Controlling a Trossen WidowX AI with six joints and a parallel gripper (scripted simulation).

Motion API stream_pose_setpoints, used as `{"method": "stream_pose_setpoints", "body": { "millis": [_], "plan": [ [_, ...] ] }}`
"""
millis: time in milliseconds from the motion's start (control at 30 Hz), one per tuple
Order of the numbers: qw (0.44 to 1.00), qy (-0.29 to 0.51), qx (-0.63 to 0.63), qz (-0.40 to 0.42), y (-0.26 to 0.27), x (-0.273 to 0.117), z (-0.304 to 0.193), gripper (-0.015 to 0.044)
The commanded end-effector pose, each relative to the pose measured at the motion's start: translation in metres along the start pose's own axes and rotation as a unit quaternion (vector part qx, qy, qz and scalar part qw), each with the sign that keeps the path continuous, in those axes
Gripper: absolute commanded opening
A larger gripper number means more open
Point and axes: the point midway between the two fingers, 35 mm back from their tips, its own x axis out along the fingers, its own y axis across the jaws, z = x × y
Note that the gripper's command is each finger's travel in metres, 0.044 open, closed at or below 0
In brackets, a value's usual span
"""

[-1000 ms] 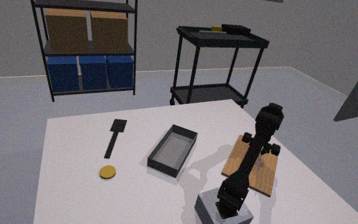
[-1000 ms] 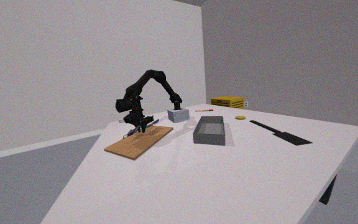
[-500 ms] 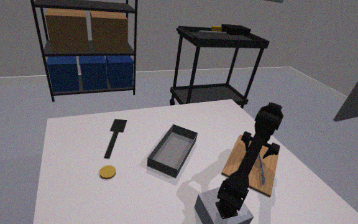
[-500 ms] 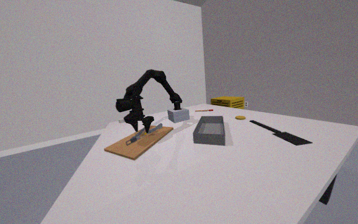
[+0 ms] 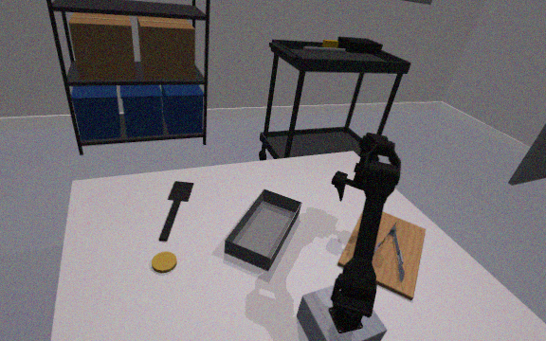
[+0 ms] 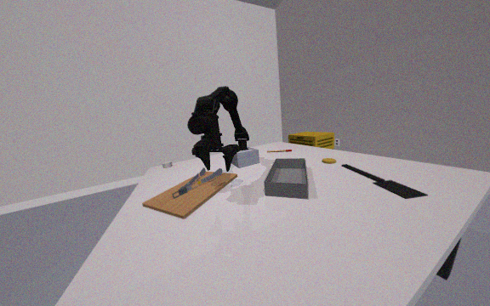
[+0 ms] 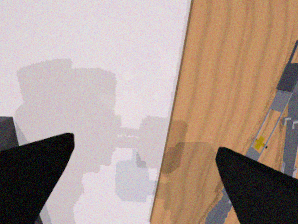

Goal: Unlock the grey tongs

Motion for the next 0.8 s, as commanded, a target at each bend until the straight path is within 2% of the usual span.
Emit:
{"method": "stream_pose_setpoints", "body": {
  "millis": [0, 100, 267, 767],
  "plan": [
    [1.000, 0.002, 0.015, -0.001, -0.001, -0.004, 0.000, 0.0440],
    [1.000, 0.002, 0.014, -0.001, -0.001, -0.011, -0.001, 0.0440],
    [1.000, 0.001, 0.004, 0.000, 0.000, -0.049, -0.004, 0.0440],
    [1.000, 0.001, 0.004, 0.000, 0.000, -0.051, -0.004, 0.0440]
  ]
}}
